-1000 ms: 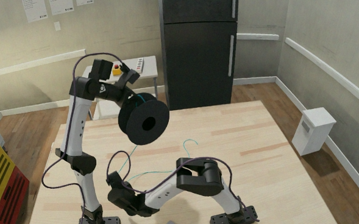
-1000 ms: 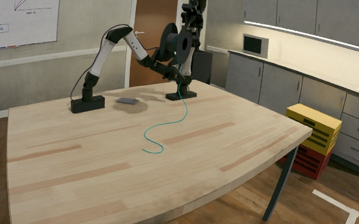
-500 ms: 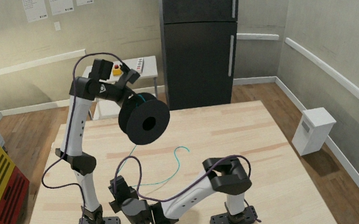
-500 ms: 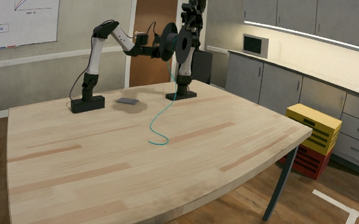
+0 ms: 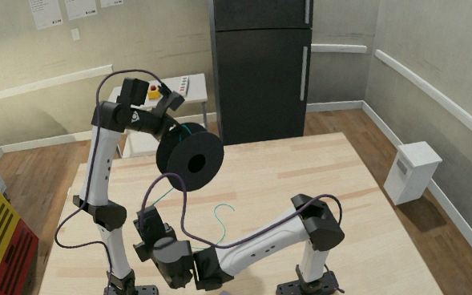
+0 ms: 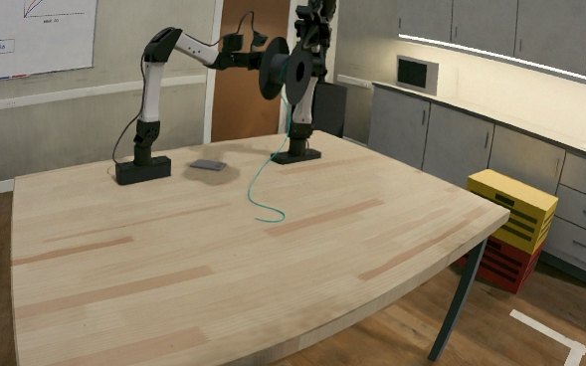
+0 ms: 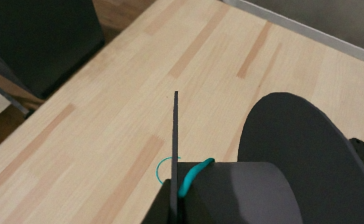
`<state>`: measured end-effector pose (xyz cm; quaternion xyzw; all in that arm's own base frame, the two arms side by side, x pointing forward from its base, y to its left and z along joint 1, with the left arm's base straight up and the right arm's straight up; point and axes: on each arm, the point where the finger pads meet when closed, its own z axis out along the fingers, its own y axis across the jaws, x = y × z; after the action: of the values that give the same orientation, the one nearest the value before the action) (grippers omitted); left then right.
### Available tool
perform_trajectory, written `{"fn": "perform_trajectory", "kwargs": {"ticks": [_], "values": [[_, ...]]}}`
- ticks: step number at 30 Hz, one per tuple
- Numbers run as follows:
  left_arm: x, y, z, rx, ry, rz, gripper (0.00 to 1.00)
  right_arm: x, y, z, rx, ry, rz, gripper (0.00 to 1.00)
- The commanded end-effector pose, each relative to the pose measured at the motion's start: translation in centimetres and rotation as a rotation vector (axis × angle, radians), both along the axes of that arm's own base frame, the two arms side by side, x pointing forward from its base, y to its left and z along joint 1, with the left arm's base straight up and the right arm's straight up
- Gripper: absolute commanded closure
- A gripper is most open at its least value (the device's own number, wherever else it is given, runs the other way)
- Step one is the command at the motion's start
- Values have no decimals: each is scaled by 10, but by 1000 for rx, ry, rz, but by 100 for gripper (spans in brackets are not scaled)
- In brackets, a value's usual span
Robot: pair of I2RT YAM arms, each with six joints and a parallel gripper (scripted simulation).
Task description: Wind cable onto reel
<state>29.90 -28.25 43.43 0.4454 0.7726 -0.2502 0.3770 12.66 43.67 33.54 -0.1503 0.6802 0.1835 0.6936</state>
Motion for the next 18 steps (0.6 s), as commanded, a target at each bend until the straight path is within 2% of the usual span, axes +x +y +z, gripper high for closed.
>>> {"fn": "perform_trajectory", "kwargs": {"ticks": [1, 8, 11, 13, 18], "values": [[7, -5, 31, -84, -96, 0, 100, 2, -5, 38, -13, 12, 23, 100], [7, -5, 31, -80, -102, 0, 100, 14, -18, 80, -20, 11, 24, 100], [8, -4, 30, -77, -105, 2, 100, 13, -14, 79, -38, 10, 31, 100], [8, -4, 30, -76, -107, 2, 100, 21, -30, 101, -10, 10, 23, 100], [8, -4, 30, -76, -106, 2, 100, 34, -45, 125, -16, 9, 23, 100]]}}
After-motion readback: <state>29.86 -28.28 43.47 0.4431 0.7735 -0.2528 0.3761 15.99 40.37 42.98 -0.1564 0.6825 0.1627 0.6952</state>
